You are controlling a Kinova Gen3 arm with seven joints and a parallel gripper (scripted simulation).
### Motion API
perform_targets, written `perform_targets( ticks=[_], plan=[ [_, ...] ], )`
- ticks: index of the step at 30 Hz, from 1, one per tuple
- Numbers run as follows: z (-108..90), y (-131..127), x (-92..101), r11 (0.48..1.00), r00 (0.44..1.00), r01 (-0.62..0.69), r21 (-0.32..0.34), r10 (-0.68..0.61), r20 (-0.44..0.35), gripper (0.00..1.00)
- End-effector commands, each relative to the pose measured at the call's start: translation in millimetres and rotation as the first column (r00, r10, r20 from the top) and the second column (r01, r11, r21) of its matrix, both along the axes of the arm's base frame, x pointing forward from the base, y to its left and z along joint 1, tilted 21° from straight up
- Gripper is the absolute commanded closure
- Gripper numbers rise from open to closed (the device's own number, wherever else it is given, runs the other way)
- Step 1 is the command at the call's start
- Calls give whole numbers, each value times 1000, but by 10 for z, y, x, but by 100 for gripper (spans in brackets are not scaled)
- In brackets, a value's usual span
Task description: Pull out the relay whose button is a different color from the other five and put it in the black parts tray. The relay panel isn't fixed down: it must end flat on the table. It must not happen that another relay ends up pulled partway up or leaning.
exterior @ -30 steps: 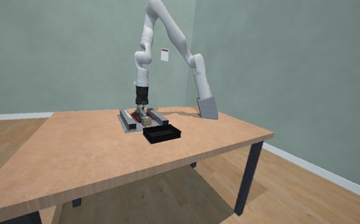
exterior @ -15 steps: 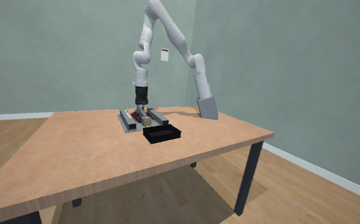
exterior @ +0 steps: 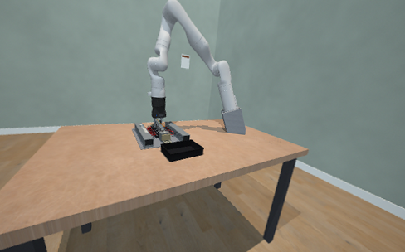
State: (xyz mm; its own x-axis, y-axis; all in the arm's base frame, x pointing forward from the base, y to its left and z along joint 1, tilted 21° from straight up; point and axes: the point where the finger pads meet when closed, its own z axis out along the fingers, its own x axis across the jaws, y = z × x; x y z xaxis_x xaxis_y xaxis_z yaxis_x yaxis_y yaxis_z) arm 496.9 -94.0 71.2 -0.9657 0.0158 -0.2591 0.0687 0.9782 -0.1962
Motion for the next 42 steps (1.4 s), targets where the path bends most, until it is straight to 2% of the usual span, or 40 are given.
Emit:
perform_targets(
  ticks=[1,42],
  plan=[
    [10,-16,23,1000,1000,3,1,-3,0,100],
    [17,-15,38,1000,998,14,4,-14,-56,100]
  ],
)
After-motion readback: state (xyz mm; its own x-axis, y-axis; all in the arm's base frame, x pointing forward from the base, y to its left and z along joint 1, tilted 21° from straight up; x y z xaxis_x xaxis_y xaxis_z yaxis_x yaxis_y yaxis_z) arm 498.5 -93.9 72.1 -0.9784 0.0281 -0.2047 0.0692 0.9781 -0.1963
